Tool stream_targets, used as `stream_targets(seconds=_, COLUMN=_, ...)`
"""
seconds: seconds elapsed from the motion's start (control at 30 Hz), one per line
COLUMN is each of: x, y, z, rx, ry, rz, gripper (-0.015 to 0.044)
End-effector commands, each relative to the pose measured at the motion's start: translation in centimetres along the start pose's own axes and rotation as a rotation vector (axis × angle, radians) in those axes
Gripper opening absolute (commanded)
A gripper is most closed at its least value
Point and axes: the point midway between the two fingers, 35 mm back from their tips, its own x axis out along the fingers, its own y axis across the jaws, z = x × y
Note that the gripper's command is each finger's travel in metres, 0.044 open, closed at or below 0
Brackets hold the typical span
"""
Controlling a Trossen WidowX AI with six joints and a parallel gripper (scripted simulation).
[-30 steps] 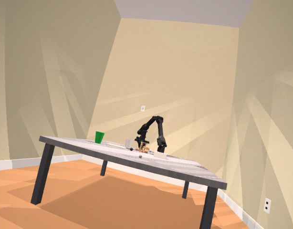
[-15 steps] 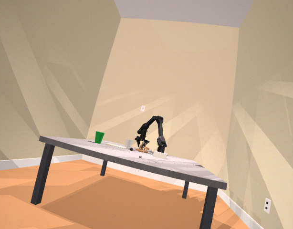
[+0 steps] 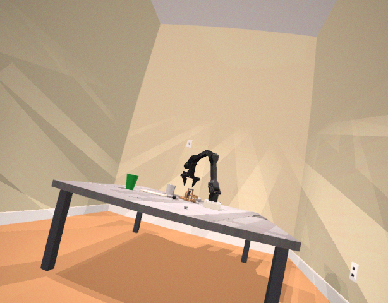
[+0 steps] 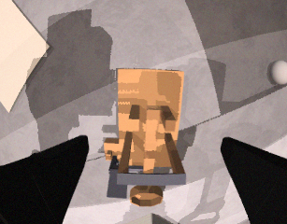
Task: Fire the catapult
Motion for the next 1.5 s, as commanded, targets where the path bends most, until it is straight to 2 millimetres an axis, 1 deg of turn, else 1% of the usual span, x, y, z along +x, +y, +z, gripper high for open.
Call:
stream_targets(seconds=0.0, x=-0.4, y=0.0, z=-0.3, rx=0.006, ry=0.001, rz=-0.001, gripper=0.0440)
stream_targets(seconds=0.03, x=0.3, y=0.0, z=-0.3, rx=0.005, ry=0.000, rz=-0.001, gripper=0.0440)
stream_targets(seconds=0.1, x=3.0, y=0.0, z=-0.3, rx=0.004, ry=0.000, rz=-0.001, gripper=0.0440)
stream_targets(seconds=0.13, x=3.7, y=0.0, z=-0.3, rx=0.005, ry=0.001, rz=-0.001, gripper=0.0440)
stream_targets(seconds=0.17, x=4.0, y=0.0, z=-0.3, rx=0.006, ry=0.001, rz=0.000, gripper=0.0440)
stream_targets(seconds=0.4, x=4.2, y=0.0, z=-0.3, rx=0.006, ry=0.001, rz=0.000, gripper=0.0440)
stream_targets(seconds=1.47, x=9.3, y=0.0, z=-0.4, rx=0.006, ry=0.001, rz=0.000, gripper=0.0440)
